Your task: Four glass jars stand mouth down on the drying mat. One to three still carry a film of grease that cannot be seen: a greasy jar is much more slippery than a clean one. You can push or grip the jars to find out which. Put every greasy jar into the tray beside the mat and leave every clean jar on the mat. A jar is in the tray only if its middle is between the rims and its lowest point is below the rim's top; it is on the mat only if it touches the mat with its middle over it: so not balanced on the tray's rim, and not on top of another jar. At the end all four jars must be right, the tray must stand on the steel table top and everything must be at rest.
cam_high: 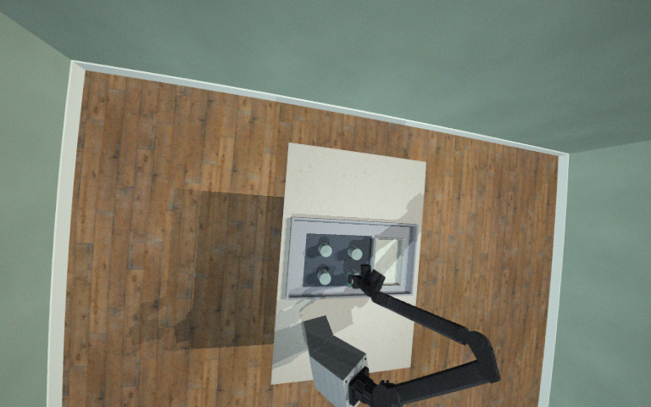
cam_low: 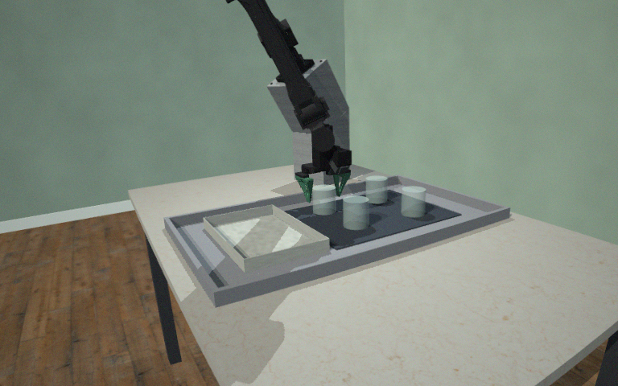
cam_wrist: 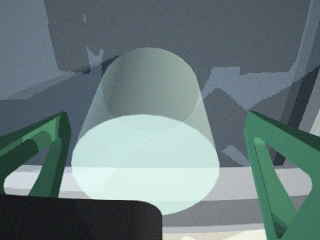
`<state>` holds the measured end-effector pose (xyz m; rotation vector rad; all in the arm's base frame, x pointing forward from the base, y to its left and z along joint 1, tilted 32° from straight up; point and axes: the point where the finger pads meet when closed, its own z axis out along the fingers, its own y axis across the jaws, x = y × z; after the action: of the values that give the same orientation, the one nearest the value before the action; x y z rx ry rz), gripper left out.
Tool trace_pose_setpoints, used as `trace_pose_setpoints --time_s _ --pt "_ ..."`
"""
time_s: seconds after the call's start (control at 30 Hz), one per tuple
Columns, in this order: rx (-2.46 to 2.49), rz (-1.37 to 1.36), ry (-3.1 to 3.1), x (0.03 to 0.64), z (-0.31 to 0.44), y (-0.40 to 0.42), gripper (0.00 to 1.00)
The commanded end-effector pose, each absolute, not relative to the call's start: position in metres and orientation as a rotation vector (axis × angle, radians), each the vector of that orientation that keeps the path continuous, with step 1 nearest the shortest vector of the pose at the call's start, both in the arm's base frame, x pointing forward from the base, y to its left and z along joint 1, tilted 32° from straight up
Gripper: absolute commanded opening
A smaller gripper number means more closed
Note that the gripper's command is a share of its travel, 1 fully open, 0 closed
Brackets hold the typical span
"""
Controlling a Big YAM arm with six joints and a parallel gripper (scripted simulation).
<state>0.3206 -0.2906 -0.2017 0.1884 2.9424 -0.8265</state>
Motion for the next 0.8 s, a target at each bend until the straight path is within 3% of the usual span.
trace_pose_setpoints --time_s 0.0,0.77 --pt "0.19 -0.831 2.933 0.319 -0.204 -0.296 1.0" --pt "0.19 -0.831 2.933 0.306 -0.211 -0.289 1.0"
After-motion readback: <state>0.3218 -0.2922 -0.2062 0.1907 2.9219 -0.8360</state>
